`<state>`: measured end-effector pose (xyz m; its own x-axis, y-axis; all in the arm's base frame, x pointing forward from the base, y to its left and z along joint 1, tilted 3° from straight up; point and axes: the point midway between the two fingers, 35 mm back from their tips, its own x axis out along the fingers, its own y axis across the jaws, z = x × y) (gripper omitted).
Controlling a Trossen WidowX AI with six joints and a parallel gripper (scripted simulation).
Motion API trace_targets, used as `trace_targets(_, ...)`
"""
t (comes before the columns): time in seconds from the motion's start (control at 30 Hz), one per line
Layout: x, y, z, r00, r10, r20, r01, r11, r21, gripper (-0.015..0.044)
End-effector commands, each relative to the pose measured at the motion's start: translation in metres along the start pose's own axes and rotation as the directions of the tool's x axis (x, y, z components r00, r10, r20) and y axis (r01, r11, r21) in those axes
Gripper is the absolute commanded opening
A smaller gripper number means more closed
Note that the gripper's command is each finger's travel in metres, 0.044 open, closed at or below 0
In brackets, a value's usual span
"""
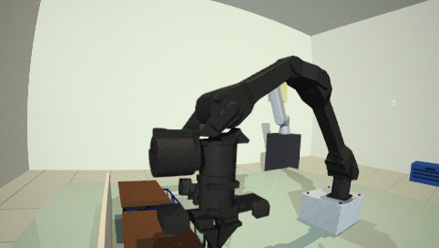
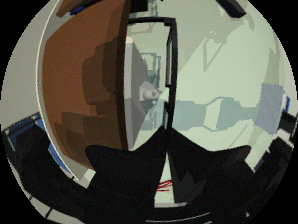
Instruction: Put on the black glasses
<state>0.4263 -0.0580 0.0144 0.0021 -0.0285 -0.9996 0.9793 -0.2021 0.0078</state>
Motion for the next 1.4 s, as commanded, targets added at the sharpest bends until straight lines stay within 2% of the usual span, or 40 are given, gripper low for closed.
trace_targets(0.0,0.0,0.0006,0.0008,1.0,0.003,0.005,-0.003,1.0,-0.006,0.0)
trace_targets(1.2,0.0047,0.0005,0.0008,1.0,0.003,0.005,-0.003,1.0,-0.006,0.0)
trace_targets(1.33,0.0034,0.0,0.0,1.0,0.0,0.0,0.0,1.0,0.0,0.0105)
trace_targets(1.37,0.0034,0.0,0.0,1.0,0.0,0.0,0.0,1.0,0.0,0.0108)
